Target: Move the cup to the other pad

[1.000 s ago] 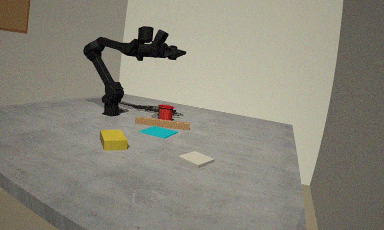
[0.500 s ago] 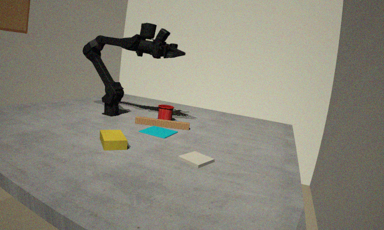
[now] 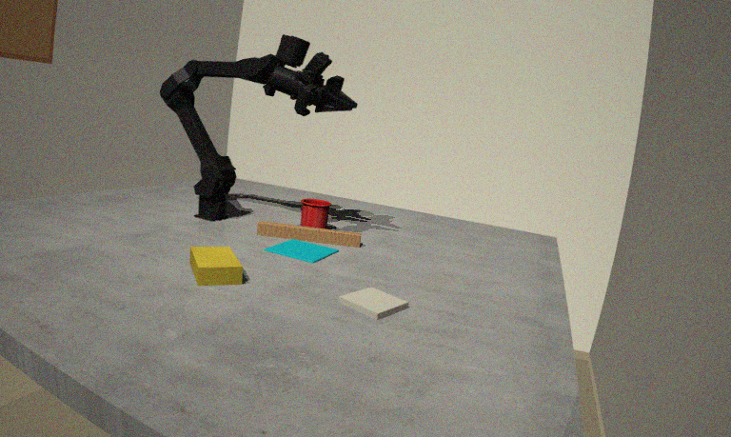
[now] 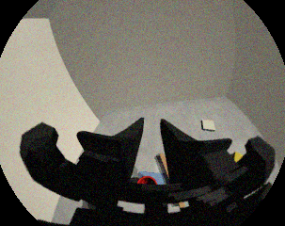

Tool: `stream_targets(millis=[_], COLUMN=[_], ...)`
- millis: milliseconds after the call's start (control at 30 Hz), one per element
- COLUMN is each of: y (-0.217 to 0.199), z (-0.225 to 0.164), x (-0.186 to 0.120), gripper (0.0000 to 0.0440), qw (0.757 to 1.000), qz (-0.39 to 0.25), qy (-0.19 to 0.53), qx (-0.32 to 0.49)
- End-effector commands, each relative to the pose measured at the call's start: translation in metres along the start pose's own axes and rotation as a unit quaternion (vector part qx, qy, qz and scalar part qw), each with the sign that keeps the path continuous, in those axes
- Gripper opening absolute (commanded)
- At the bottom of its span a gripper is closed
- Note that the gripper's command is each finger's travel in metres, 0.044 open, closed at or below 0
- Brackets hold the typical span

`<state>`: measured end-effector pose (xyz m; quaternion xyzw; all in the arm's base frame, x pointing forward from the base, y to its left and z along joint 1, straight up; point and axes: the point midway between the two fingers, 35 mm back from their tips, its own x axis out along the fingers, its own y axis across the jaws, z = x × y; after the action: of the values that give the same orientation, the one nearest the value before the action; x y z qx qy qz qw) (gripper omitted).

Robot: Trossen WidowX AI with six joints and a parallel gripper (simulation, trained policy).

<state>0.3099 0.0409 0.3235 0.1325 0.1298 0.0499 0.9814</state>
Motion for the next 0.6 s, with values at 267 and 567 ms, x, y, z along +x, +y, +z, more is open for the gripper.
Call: stream_targets(millis=[267, 567], y=[0.014, 0.024], z=[-0.006, -0.013], x=[0.004, 0.005], gripper=[0.0127, 0.0134], qw=[0.994, 0.982], qz=[-0.001, -0.015], qy=[0.075, 0.136], qx=[0.075, 0.134])
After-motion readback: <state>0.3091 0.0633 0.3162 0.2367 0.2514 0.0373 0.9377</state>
